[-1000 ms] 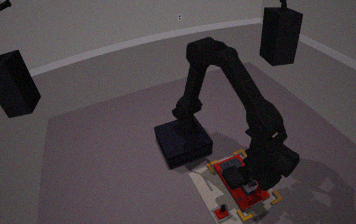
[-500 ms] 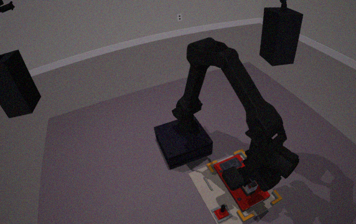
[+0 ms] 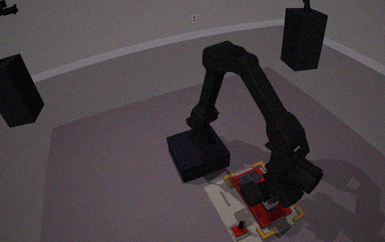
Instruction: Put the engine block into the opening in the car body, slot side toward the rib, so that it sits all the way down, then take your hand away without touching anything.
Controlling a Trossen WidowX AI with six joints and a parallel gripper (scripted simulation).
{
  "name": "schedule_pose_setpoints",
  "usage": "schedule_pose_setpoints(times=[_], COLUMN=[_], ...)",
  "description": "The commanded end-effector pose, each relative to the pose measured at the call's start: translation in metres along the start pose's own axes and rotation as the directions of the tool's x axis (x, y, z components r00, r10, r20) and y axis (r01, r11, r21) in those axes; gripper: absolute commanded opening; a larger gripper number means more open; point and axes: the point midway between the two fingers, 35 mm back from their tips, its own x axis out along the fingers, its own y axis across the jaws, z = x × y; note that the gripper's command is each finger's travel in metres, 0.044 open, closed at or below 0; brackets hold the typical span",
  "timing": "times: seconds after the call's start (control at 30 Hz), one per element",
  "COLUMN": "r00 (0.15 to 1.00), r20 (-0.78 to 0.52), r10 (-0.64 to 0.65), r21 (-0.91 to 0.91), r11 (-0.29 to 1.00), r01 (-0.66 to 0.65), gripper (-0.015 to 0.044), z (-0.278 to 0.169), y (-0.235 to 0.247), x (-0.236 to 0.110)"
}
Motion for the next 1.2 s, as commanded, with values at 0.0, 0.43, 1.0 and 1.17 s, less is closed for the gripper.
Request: schedule_pose_setpoints(times=[0.0,0.43,1.0,1.17], r00=[1.000,1.000,1.000,1.000], r20=[0.001,0.001,0.001,0.001], r10=[0.002,0.002,0.002,0.002], r21=[0.004,0.002,0.001,0.000], r11=[1.000,1.000,1.000,1.000], r01=[-0.002,-0.002,-0.002,-0.002], gripper=[0.0160,0.0160,0.0160,0.0160], z=[0.000,0.000,0.000,0.000], y=[0.000,0.001,0.001,0.001], x=[0.001,0.005,0.010,0.012])
